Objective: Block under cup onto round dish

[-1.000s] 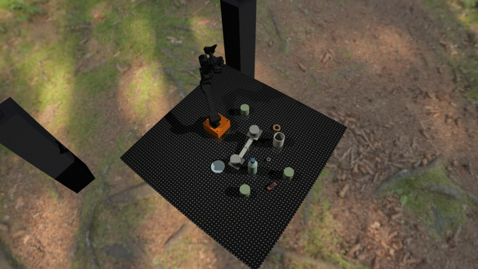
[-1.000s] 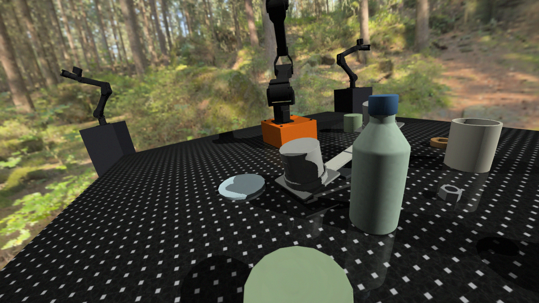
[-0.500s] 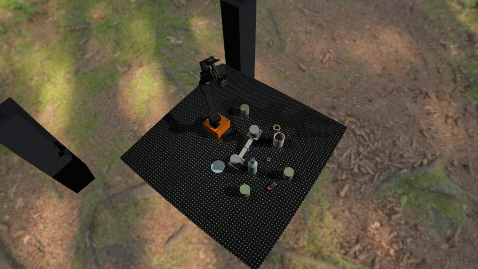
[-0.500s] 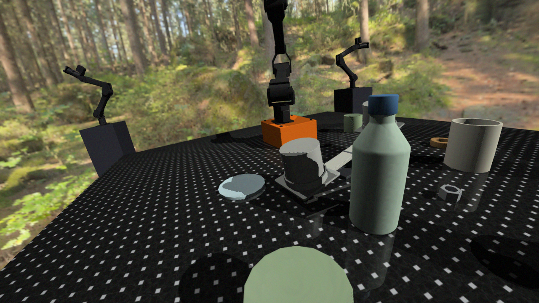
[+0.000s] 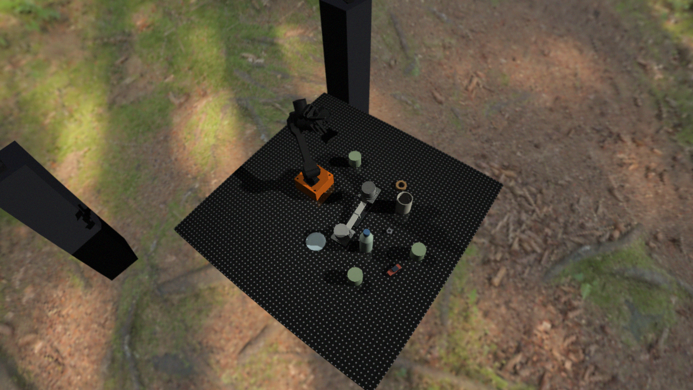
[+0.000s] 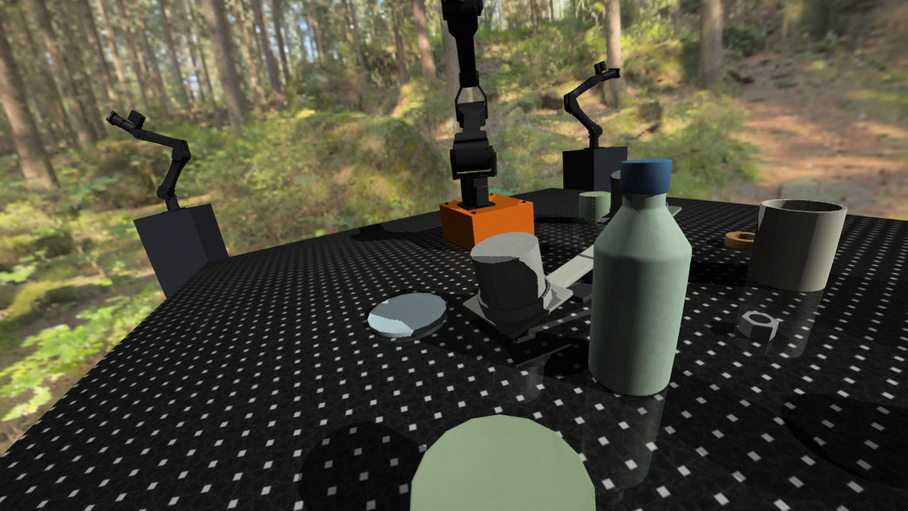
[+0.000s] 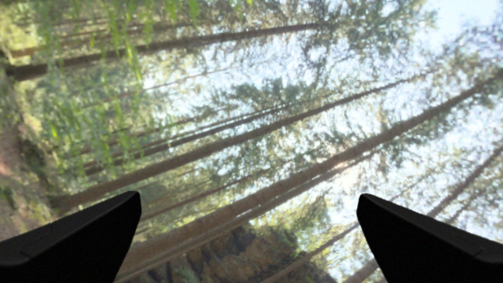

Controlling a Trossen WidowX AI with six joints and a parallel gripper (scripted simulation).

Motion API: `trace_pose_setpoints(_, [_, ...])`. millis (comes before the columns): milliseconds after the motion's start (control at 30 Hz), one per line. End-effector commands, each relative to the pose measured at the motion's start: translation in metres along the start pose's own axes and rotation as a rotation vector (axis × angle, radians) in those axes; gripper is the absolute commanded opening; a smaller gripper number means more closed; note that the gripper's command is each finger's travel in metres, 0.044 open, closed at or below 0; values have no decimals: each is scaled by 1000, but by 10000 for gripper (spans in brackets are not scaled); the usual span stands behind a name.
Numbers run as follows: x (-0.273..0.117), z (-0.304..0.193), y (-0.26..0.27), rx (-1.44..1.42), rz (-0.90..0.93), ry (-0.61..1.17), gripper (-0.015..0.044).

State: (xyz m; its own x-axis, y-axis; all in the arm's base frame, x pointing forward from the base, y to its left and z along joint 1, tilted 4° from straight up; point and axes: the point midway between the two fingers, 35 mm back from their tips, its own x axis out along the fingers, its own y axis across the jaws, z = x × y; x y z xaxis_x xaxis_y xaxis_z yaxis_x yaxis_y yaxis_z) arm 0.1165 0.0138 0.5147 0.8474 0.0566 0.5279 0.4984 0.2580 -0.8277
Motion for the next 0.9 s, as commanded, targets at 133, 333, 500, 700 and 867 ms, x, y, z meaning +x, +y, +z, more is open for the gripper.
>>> trace_pose_setpoints(133, [5,-28,48,207,159,99,440])
trace_pose_setpoints(333, [1,-45,85,354,279,181,440])
trace_pose_setpoints(500, [-5,-57,116,474,376,257,440])
trace_pose_setpoints(700, [-17,-68,153,611,489,358,440])
trace_pose_setpoints(867, [-31,-75,182,720,580,451,440])
